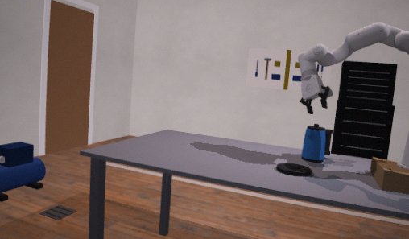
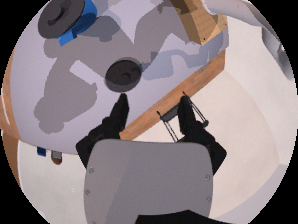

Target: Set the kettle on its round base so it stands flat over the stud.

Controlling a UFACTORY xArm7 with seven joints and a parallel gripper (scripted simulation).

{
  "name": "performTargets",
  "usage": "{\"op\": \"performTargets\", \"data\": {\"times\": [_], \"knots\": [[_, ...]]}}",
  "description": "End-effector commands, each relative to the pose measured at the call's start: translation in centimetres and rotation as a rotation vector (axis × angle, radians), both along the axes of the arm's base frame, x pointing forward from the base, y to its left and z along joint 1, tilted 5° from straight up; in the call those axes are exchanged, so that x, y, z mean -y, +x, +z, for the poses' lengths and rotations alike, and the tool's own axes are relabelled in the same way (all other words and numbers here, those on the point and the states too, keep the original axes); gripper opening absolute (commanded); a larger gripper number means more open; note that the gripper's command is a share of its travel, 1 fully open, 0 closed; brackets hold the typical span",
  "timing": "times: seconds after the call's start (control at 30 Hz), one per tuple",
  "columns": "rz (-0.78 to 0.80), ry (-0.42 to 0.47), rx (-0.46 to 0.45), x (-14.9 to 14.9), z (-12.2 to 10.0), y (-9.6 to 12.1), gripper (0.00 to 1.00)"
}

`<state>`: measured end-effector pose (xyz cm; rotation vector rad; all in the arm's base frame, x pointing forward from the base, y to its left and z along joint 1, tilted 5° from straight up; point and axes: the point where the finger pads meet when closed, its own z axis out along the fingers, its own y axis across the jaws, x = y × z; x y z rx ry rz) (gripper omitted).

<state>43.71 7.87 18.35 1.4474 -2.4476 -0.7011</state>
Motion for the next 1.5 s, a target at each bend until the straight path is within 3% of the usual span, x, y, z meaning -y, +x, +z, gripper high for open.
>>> {"op": "performTargets", "data": {"times": [0.0,0.8,1.13,1.47], "knots": [[-0.001,-0.062,0.086,4.4,0.6,0.7,0.81],[0.057,-0.303,0.335,22.6,3.2,-0.1,0.81],[0.071,-0.330,0.360,24.7,3.4,-0.6,0.81],[0.073,-0.333,0.363,24.9,3.4,-0.6,0.81]]}}
